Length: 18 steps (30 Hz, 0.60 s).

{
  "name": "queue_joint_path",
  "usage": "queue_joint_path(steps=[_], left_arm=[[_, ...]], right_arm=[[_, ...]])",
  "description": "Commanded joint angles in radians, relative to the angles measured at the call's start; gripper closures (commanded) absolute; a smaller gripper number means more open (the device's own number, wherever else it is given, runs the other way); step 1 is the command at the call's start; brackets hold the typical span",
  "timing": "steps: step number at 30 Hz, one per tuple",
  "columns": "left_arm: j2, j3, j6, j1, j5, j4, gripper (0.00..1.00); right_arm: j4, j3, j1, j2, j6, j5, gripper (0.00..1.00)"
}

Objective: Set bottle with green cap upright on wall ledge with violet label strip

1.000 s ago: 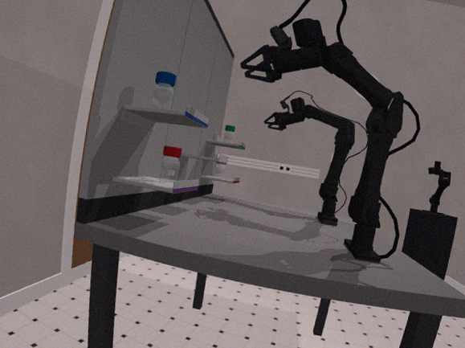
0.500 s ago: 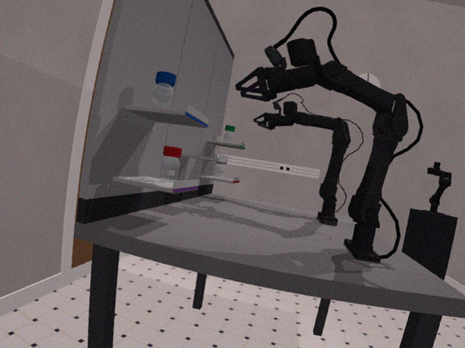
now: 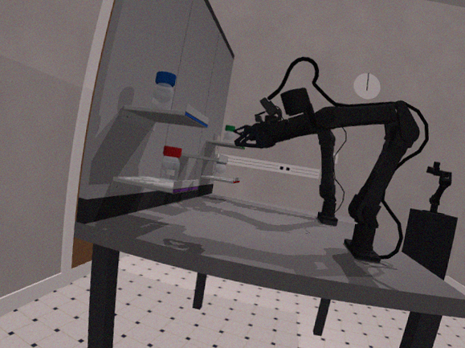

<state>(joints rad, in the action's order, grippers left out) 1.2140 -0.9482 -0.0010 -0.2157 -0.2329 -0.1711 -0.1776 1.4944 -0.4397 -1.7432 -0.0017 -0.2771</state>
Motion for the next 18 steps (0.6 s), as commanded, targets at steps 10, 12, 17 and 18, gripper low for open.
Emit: queue_joint_path(steps=[10, 12, 17, 18], left_arm=[[-0.046, 0.096, -0.024, 0.053, 0.053, 0.182, 0.0], [-0.046, 0.095, -0.024, 0.053, 0.053, 0.182, 0.0], [-0.045, 0.095, -0.024, 0.053, 0.054, 0.183, 0.0], [-0.045, 0.095, -0.024, 0.053, 0.053, 0.183, 0.0]], right_arm=[[-0.073, 0.013, 0.009, 0.013, 0.006, 0.015, 0.06], [-0.085, 0.023, 0.01, 0.011, 0.006, 0.018, 0.06], [-0.052, 0.047, 0.015, -0.014, 0.006, 0.024, 0.06], [-0.049, 0.056, 0.016, -0.02, 0.006, 0.025, 0.06]])
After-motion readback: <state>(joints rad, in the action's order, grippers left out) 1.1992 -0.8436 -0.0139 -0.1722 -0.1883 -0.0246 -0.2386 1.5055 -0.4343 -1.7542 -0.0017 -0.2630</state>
